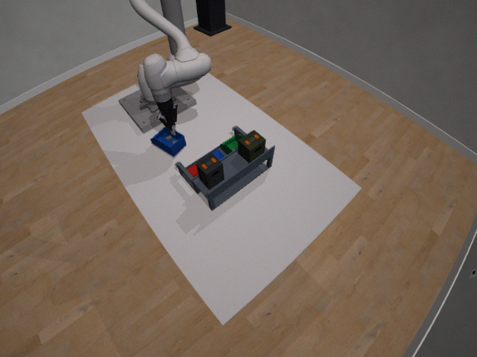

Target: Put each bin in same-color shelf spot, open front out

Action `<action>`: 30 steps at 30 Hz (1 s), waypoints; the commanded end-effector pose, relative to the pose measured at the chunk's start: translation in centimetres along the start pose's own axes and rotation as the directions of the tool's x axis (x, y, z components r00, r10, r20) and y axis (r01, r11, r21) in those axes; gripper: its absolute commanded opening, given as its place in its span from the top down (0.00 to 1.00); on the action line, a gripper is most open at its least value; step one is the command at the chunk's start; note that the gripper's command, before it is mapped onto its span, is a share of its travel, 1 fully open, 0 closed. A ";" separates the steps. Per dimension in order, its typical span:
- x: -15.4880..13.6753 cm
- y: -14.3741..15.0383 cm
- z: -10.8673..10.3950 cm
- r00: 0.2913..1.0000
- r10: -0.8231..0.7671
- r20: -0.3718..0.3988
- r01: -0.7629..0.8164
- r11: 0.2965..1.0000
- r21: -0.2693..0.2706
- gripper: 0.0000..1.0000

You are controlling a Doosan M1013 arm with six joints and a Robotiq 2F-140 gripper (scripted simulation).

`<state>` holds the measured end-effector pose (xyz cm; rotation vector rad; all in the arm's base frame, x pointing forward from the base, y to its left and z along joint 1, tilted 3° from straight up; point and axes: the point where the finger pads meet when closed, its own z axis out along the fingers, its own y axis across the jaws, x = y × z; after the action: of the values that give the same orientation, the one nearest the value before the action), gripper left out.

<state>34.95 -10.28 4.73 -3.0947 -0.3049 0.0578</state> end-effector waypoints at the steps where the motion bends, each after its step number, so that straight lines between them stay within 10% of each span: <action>1: 0.0 0.0 -0.3 1.000 0.000 0.000 0.000 1.000 0.000 0.90; 30: 0.0 0.0 -1.3 1.000 0.000 0.000 0.000 1.000 0.000 0.90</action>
<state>35.01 -10.31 6.04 -3.0946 -0.3049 0.0578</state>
